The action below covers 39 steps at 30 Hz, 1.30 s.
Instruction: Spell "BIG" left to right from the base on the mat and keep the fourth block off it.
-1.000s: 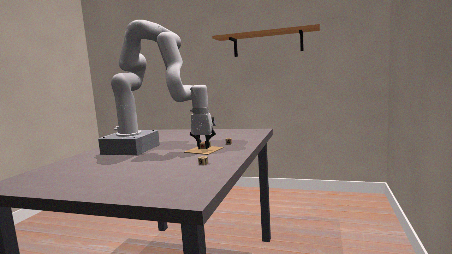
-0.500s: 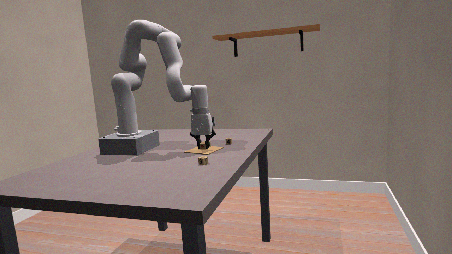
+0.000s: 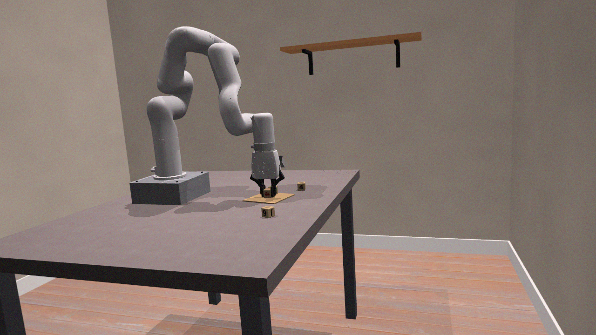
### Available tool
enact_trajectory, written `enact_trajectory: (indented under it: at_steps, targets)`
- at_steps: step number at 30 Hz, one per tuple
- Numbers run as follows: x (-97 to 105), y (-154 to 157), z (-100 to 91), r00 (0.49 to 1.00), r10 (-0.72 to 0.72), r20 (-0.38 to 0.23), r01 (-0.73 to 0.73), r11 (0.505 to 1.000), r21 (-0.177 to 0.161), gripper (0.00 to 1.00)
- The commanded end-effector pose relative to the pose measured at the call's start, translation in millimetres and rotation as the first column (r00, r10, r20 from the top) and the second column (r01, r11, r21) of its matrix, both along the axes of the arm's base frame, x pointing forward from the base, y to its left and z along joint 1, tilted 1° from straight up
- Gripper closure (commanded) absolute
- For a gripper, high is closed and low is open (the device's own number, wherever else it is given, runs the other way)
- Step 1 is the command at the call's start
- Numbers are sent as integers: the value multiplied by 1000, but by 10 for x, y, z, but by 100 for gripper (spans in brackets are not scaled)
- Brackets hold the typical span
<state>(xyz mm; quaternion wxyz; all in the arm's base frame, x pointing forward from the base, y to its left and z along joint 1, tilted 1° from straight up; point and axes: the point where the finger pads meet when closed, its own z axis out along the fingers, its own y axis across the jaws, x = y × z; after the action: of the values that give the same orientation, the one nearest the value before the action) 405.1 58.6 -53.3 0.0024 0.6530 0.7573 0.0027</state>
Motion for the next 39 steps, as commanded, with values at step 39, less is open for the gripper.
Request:
enact_trajectory:
  at_steps: [39]
  targets:
    - [13,2,8,1000,0,3,0,1000,0,69]
